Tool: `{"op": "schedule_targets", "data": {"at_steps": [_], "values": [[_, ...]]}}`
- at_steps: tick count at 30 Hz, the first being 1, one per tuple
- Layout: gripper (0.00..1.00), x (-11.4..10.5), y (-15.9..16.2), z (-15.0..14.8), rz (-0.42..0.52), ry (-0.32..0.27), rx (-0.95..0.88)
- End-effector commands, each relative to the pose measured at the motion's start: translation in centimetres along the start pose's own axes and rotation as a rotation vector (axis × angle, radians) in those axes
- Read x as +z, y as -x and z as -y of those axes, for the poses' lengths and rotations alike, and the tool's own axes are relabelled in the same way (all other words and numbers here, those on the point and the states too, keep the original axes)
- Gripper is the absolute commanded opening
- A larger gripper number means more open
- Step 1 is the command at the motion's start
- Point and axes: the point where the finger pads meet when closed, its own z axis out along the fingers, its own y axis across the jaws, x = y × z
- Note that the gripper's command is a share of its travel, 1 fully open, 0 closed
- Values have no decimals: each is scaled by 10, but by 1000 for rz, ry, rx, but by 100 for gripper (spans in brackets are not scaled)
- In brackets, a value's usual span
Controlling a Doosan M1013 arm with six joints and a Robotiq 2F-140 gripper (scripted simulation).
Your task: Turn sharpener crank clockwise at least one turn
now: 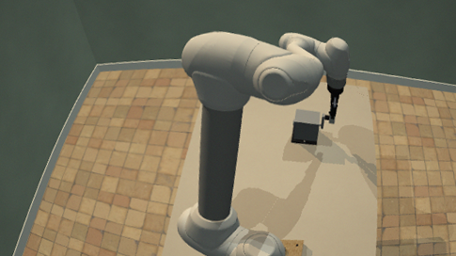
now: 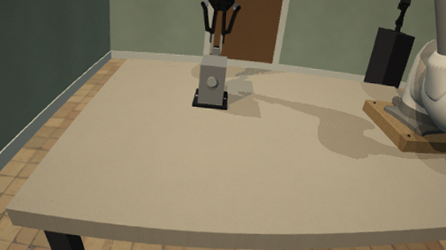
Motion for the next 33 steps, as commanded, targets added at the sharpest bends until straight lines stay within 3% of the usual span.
{"op": "schedule_targets", "data": {"at_steps": [1,20,21,33], "values": [[0,3,4,0,9,6,6],[0,3,4,0,9,6,6],[32,3,4,0,9,6,6],[32,3,4,0,9,6,6]]}}
